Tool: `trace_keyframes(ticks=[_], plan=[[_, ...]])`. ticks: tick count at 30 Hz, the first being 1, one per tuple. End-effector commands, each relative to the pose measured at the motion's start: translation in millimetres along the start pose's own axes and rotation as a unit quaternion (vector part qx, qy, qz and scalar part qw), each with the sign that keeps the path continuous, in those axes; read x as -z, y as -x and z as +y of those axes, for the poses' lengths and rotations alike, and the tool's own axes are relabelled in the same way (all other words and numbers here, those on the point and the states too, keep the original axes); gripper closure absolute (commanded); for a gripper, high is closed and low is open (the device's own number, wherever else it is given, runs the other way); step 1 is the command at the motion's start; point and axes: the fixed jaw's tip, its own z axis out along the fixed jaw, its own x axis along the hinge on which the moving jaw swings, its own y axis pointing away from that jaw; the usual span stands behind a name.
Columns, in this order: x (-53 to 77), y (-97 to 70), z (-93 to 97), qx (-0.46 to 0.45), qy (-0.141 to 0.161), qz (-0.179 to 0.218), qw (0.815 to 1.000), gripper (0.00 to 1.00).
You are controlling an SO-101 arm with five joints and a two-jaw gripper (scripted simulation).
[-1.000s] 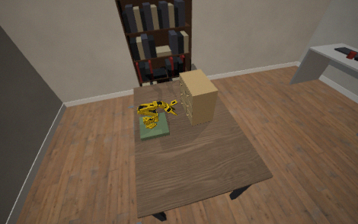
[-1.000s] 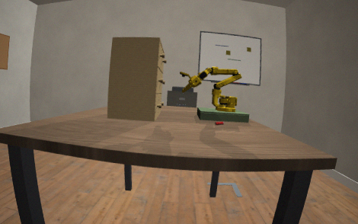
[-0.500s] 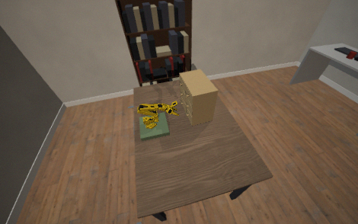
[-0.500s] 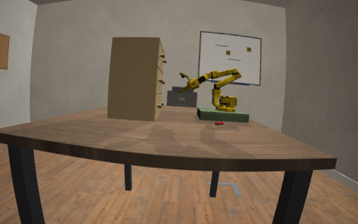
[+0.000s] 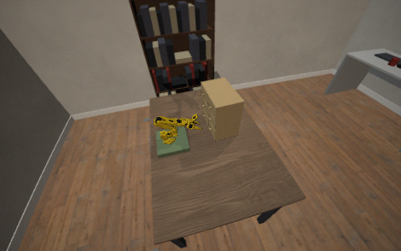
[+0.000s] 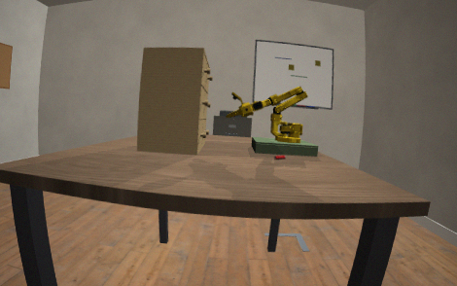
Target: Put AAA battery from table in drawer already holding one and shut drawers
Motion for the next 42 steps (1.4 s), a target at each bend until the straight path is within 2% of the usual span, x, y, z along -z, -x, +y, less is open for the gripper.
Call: trace_keyframes(ticks=[1,28,42], plan=[[-0.8,2.5,-2.5,-0.007,-0.005,-0.02,1.0,0.7],[-0.8,2.5,-2.5,-0.007,-0.005,-0.02,1.0,0.79],[-29.9,-3.5,-1.7,-0.005,-0.003,-0.022,1.0,0.79]])
